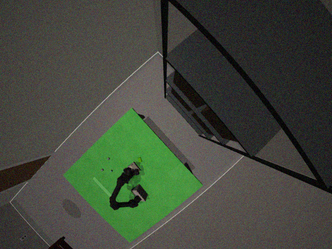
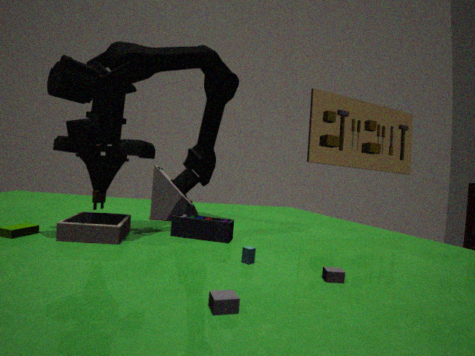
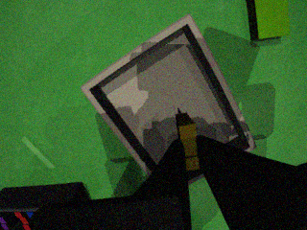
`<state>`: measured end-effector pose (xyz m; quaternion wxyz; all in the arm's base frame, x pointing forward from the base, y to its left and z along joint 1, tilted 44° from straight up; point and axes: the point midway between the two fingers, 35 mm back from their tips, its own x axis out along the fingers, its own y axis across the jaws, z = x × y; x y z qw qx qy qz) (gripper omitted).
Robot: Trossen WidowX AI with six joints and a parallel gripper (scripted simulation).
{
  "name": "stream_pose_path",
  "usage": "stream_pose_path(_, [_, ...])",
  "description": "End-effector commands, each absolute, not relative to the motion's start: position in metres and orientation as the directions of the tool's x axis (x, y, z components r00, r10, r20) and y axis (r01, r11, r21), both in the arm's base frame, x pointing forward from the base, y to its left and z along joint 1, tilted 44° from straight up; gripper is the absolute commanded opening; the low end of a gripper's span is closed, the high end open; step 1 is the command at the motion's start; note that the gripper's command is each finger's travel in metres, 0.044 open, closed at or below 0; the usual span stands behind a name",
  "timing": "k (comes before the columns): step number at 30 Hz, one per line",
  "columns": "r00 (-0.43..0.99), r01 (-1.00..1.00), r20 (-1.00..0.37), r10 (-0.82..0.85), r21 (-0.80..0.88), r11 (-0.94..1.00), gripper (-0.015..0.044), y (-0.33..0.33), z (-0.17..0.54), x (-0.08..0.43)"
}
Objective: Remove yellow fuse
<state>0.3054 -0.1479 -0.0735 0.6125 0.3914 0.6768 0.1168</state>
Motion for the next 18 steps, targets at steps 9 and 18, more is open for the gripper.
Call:
stream_pose_path(9, [0.06, 0.394, -0.733, 0.677, 0.641, 0.659, 0.0, -0.1333, -0.0877, 0.306])
stream_pose_path(18, [0.056, 0.386, -0.737, 0.674, 0.638, 0.666, 0.0157, -0.1351, -0.0864, 0.306])
